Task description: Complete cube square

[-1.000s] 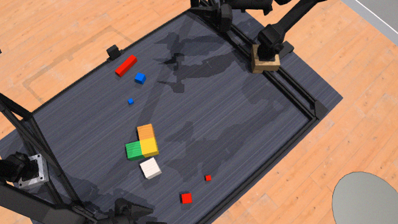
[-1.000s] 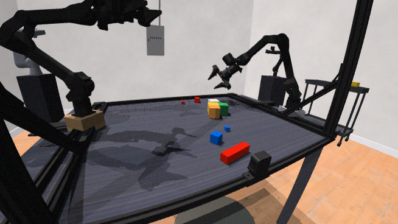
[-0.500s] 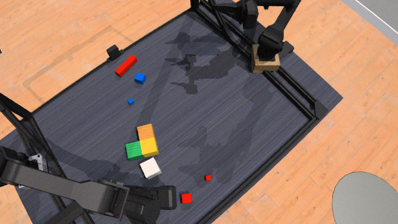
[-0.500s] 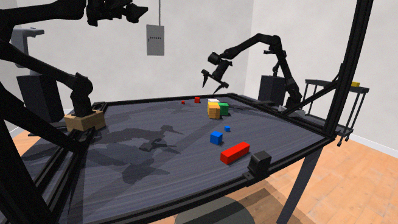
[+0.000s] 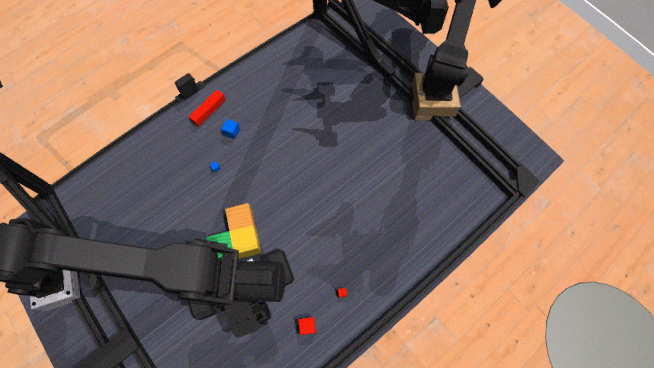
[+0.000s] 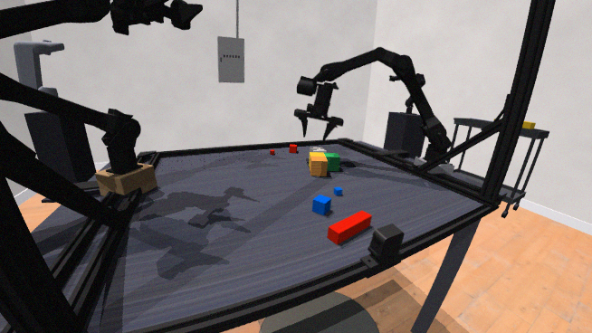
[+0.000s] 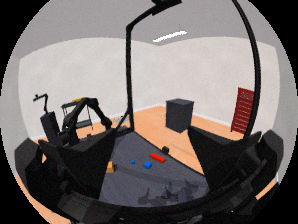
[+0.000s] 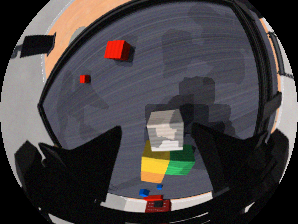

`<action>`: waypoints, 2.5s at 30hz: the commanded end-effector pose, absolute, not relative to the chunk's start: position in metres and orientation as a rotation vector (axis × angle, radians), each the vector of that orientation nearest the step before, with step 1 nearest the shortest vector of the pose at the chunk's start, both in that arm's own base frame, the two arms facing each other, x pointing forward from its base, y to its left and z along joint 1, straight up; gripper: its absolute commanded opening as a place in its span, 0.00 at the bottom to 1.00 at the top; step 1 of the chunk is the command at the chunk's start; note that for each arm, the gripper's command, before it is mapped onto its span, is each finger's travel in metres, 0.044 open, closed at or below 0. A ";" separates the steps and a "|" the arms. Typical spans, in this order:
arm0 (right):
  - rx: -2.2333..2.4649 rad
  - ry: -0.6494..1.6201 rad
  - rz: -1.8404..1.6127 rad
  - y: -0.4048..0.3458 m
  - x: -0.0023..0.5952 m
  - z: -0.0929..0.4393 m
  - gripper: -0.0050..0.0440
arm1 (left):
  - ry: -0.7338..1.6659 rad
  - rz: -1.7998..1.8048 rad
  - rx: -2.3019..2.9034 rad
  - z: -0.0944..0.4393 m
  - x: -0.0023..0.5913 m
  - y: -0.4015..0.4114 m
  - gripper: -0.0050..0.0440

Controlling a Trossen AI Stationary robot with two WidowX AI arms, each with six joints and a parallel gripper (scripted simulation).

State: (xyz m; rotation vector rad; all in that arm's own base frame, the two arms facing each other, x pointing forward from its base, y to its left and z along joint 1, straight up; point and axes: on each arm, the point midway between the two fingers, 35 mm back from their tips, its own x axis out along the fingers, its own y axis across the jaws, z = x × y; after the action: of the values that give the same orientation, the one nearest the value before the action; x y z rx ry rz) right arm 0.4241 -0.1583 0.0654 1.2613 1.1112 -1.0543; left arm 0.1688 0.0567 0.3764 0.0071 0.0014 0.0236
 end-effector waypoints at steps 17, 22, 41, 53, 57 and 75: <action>1.089 1.282 -1.089 -0.122 0.418 0.056 0.86 | -0.001 0.000 -0.001 0.380 0.159 0.038 0.92; 1.089 1.282 -1.089 -0.122 0.418 0.051 0.86 | -0.001 0.000 -0.001 0.380 0.159 0.038 0.92; 1.089 1.282 -1.089 -0.122 0.419 0.024 0.86 | -0.001 0.000 -0.001 0.380 0.159 0.038 0.92; 1.089 1.282 -1.089 -0.122 0.419 0.007 0.86 | -0.001 0.000 -0.001 0.380 0.159 0.038 0.92; 1.089 1.282 -1.089 -0.122 0.418 0.001 0.86 | -0.001 0.000 -0.001 0.380 0.159 0.038 0.92; 1.089 1.282 -1.089 -0.122 0.418 -0.008 0.71 | -0.001 0.000 -0.001 0.380 0.159 0.038 0.92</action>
State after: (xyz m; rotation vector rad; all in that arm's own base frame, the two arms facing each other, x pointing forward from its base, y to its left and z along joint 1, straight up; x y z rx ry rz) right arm 0.4190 -0.1221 -0.0048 1.0951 1.2741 -1.0848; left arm 0.1594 0.0384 0.3798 0.0049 -0.0011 0.0019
